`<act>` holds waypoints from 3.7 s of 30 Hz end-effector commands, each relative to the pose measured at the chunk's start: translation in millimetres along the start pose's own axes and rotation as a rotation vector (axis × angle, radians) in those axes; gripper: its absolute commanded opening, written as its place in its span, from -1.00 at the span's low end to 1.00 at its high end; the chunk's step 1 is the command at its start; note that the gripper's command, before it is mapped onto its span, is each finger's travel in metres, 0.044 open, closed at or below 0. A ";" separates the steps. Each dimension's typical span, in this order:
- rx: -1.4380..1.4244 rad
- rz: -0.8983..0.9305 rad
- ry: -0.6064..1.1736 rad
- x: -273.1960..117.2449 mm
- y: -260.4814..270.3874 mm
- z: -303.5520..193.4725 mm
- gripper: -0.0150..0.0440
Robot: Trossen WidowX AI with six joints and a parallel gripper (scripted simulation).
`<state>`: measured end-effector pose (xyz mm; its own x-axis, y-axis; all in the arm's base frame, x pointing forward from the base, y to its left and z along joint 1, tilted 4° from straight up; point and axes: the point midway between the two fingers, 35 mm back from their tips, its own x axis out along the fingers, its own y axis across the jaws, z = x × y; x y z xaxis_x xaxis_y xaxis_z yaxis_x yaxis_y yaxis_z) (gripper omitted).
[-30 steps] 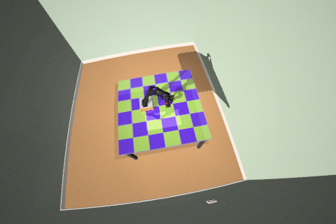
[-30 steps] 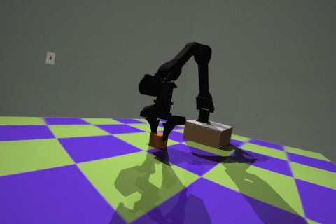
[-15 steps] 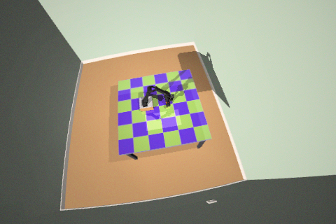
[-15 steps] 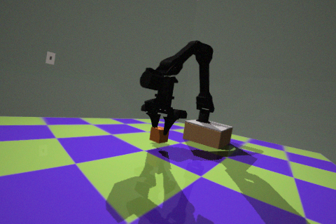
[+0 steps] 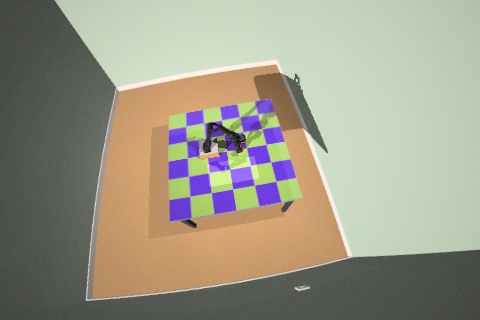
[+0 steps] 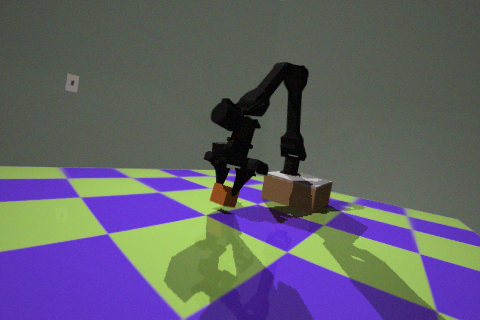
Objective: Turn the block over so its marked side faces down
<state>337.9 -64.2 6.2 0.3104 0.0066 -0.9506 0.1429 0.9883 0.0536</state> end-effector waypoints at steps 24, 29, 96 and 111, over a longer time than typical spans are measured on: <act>0.002 0.001 -0.307 -4.2 0.4 -1.6 -0.49; 0.003 0.000 -0.372 8.7 -0.6 1.6 -0.49; 0.003 0.002 -0.831 18.8 0.9 -13.9 0.84; 0.003 0.002 -0.831 18.8 0.9 -13.9 1.00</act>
<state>330.9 -61.4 -15.6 0.9031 -0.1102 -0.4150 0.1448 0.9881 0.0527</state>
